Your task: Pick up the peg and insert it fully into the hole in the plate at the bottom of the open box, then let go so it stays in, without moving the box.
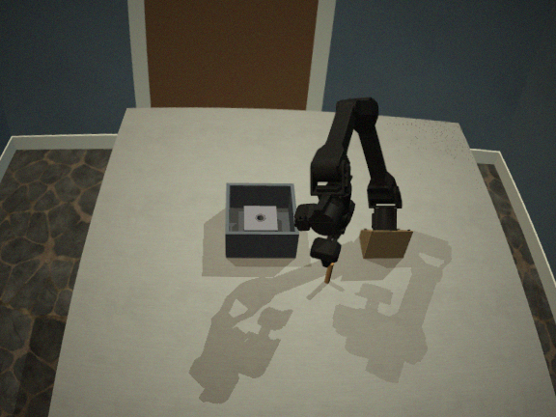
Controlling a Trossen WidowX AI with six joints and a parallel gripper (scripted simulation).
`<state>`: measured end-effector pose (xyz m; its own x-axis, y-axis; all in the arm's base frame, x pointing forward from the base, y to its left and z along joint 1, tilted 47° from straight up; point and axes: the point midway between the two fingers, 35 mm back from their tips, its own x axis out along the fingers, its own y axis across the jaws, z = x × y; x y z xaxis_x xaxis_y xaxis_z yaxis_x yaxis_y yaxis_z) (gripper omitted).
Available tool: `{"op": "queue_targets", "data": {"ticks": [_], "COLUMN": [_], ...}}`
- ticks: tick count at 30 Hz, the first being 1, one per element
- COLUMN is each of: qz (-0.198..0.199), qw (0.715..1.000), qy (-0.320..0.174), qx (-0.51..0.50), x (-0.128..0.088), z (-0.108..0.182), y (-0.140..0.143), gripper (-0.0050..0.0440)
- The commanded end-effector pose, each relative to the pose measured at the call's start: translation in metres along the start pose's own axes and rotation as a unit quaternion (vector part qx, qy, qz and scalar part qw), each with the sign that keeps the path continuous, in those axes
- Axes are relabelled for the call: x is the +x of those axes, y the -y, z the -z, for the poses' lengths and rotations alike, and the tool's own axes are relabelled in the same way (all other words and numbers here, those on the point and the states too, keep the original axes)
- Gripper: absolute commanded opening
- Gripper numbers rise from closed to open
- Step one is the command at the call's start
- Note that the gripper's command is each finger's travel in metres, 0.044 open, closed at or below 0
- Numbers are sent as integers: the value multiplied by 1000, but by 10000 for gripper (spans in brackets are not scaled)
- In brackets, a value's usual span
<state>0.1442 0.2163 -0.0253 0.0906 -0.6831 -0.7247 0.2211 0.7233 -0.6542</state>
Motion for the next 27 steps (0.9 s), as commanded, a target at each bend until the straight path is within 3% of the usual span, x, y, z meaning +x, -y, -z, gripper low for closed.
{"op": "queue_targets", "data": {"ticks": [1, 5, 9, 17, 20, 27], "qz": [2, 5, 9, 9, 9, 9], "qw": [995, 987, 957, 955, 955, 955], "qy": [14, 20, 33, 34, 34, 34], "qx": [102, 157, 288, 294, 294, 294], "x": [3, 5, 11, 13, 39, 51], "z": [2, 3, 6, 6, 5, 4], "y": [14, 20, 34, 35, 35, 35], "gripper": [440, 440, 440, 440, 440, 440]}}
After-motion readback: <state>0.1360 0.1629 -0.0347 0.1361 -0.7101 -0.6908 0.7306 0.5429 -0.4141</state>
